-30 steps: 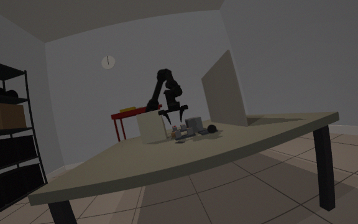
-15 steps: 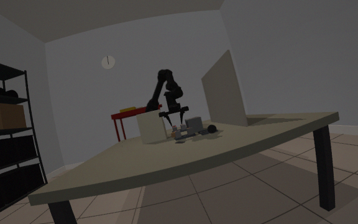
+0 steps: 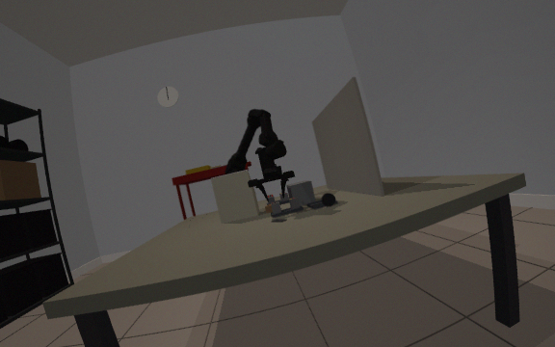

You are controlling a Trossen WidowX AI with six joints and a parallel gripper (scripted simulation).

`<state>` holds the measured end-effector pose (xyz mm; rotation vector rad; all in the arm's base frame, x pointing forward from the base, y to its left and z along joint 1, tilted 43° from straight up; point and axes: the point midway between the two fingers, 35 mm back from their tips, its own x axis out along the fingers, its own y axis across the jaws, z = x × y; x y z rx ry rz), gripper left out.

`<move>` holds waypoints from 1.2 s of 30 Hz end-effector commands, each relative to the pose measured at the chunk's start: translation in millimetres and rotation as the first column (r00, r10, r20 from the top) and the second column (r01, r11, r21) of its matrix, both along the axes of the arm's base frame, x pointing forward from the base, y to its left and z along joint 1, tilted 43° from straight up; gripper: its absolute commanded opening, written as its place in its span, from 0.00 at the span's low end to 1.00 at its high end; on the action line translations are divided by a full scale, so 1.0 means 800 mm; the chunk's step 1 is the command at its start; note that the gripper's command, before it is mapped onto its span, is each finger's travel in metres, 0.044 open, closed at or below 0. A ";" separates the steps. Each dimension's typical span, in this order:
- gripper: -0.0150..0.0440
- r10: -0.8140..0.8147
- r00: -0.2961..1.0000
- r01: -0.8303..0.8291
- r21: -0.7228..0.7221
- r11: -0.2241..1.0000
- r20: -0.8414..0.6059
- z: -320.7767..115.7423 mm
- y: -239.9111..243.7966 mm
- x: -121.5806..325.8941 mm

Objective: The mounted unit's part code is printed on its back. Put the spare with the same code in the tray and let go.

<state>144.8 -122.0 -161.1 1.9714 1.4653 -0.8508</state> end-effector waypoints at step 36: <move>0.76 -0.004 1.000 0.004 0.018 1.000 -0.005 -0.039 0.045 0.007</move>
